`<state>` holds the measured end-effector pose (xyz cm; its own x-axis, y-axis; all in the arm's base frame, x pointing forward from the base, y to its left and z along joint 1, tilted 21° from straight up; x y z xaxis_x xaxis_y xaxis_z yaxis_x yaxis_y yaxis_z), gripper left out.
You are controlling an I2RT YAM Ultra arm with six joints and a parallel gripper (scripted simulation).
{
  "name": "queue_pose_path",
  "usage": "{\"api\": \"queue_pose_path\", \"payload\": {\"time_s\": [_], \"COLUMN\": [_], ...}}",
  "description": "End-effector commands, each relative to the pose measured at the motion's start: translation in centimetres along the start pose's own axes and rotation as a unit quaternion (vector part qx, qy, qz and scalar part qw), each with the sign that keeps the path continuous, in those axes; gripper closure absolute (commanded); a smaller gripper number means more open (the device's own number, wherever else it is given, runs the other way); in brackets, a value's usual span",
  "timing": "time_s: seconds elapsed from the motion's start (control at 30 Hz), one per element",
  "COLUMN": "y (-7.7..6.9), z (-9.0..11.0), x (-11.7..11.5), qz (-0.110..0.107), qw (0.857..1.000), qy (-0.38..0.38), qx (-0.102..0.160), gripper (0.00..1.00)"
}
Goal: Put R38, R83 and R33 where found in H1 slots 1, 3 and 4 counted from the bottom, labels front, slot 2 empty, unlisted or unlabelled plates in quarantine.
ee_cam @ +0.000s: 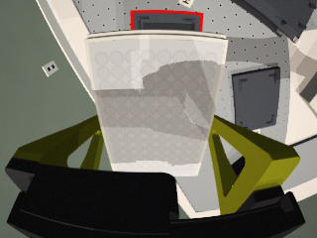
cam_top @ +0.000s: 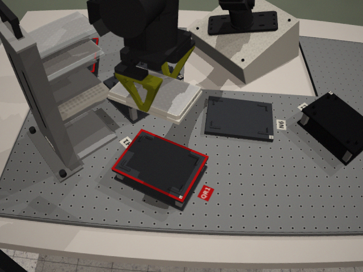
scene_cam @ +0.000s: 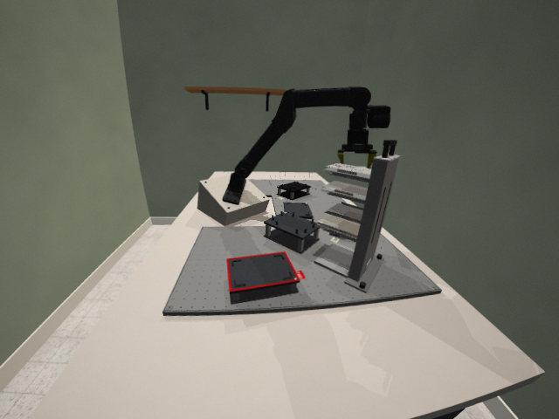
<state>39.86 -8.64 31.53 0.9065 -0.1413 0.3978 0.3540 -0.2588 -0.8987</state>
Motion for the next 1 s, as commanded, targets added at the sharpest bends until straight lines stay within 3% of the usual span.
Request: {"api": "queue_pose_path", "payload": {"time_s": [0.0,0.7,0.97], "y": [-1.0,-1.0,1.1], "z": [0.1,0.1,0.3], "x": [0.7,0.7,0.6], "qz": [0.050,0.050,0.050], "qw": [0.999,0.999,0.999], "qy": [0.002,0.002,0.002], "qx": [-0.003,-0.003,-0.003], "gripper": [0.15,0.15,0.15]}}
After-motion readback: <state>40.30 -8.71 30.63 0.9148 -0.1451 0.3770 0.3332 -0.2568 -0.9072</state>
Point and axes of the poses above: the point where the finger pads meet when closed, its own y axis out along the fingers, its own x axis across the jaws, z = x × y, the point moved 3 cm from there along -y, back along the fingers, and after that the axes turned 6 degrees about -y, right-handed, at the moved point
